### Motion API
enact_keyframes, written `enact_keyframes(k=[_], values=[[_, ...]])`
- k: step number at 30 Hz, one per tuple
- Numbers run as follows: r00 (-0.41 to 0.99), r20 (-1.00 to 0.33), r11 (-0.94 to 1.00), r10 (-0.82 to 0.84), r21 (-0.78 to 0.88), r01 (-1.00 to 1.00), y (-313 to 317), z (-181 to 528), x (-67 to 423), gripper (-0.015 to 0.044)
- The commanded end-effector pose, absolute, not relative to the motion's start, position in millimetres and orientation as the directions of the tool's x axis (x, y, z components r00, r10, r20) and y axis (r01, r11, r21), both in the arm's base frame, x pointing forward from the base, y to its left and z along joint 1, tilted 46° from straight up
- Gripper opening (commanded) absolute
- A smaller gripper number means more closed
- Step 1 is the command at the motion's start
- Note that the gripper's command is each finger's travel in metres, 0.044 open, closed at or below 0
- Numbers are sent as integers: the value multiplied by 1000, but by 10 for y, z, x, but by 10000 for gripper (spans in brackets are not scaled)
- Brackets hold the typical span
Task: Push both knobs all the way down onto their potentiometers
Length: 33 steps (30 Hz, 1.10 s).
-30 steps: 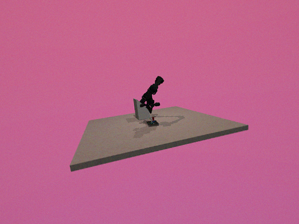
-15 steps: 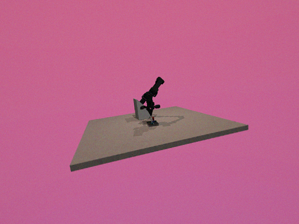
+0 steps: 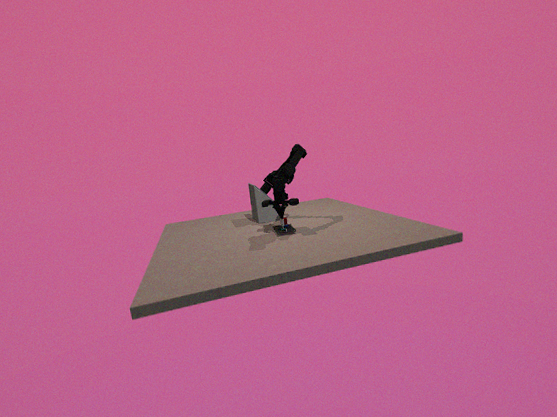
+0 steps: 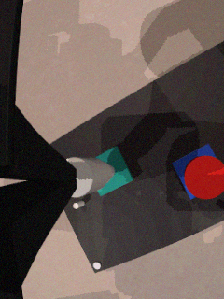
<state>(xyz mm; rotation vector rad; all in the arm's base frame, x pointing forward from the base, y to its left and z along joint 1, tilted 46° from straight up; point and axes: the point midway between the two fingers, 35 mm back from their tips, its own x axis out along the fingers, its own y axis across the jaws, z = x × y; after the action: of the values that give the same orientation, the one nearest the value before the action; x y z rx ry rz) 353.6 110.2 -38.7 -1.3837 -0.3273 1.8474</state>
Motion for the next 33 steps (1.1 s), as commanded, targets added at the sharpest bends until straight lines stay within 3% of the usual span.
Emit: enact_keyframes(k=[1,33], values=[[-96,-690,-653,717,-617,-439,1106,-387,3529,0],[-96,-690,-653,717,-617,-439,1144,-423,3524,0]])
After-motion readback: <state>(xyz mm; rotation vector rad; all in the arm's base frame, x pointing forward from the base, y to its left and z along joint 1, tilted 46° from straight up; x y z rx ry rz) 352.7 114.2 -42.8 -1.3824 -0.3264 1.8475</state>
